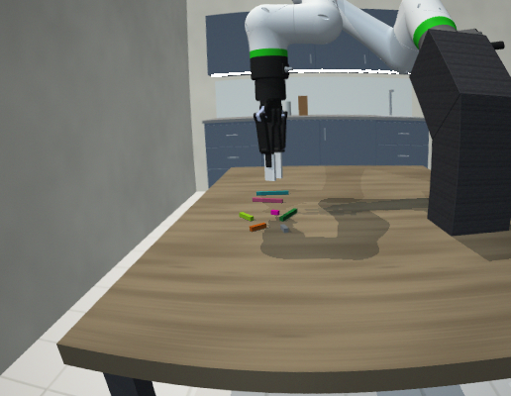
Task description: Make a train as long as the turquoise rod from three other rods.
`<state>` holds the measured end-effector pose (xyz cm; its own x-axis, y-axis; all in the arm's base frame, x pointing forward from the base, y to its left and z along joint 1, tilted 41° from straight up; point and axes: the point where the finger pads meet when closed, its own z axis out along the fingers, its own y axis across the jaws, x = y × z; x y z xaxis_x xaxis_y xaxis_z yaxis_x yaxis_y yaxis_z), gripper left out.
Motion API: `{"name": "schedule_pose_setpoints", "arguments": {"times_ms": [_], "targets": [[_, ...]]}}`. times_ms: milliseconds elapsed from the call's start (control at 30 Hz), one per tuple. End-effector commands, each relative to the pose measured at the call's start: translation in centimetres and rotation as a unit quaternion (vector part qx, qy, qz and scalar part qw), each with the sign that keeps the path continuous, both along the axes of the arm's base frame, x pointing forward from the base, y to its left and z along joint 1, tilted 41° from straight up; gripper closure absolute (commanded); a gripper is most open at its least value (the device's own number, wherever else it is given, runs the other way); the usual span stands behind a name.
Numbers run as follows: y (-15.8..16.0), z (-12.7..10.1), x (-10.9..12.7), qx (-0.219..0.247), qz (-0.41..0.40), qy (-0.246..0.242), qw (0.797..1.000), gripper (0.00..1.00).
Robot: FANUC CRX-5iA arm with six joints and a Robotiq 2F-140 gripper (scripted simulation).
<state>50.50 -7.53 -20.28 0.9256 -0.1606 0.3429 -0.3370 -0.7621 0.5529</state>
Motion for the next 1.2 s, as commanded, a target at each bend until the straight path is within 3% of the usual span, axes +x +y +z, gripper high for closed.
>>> {"name": "schedule_pose_setpoints", "arguments": {"times_ms": [0, 767, 1167], "targets": [[0.0, 0.0, 0.0, 0.000, 0.000, 0.000, 1.000, 0.00], [0.3, -0.3, -0.1, 0.002, -0.009, -0.008, 1.000, 0.00], [4.6, -5.7, -1.7, 0.042, -0.179, -0.147, 0.972, 0.00]]}}
